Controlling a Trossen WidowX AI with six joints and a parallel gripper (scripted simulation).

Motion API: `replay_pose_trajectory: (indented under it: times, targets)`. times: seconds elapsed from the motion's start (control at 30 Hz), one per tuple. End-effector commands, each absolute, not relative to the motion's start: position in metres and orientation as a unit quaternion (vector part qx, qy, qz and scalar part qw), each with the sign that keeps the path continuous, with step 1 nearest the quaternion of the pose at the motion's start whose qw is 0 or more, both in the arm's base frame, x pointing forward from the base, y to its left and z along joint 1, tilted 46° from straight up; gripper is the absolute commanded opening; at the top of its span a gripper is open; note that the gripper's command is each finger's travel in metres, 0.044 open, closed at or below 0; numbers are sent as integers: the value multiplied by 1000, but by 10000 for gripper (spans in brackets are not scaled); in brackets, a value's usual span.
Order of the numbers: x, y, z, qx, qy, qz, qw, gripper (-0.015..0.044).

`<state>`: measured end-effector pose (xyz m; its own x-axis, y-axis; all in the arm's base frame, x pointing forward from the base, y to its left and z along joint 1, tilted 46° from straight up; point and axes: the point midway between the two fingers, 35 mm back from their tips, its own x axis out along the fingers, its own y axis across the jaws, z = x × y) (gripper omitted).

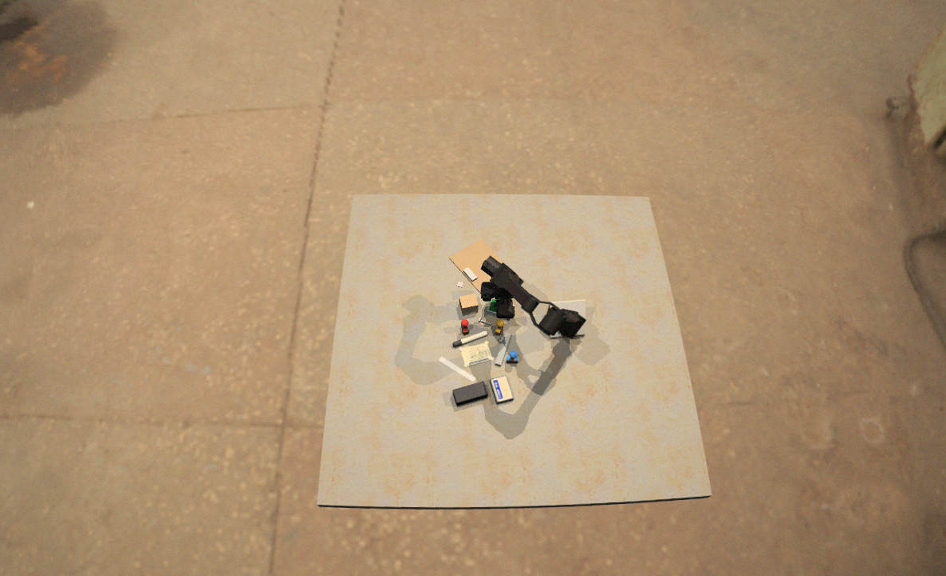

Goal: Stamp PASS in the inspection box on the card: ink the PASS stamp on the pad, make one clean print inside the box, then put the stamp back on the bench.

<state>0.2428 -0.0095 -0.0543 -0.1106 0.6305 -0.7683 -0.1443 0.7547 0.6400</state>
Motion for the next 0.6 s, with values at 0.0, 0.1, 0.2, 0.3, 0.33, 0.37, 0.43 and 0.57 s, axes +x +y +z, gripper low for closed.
replay_pose_trajectory:
  times: [0.0,0.1,0.2,0.3,0.33,0.37,0.43,0.57]
  targets:
    - [243,-11,-53,179,681,303,643,0]
    - [244,-12,-52,179,681,303,643,0]
    - [244,-13,-51,179,681,303,643,0]
    - [244,-14,-50,179,681,303,643,0]
    - [244,-14,-49,179,681,303,643,0]
    - [244,-14,-49,179,681,303,643,0]
    - [245,-15,-48,179,681,303,643,0]
    - [246,-19,-44,179,681,303,643,0]
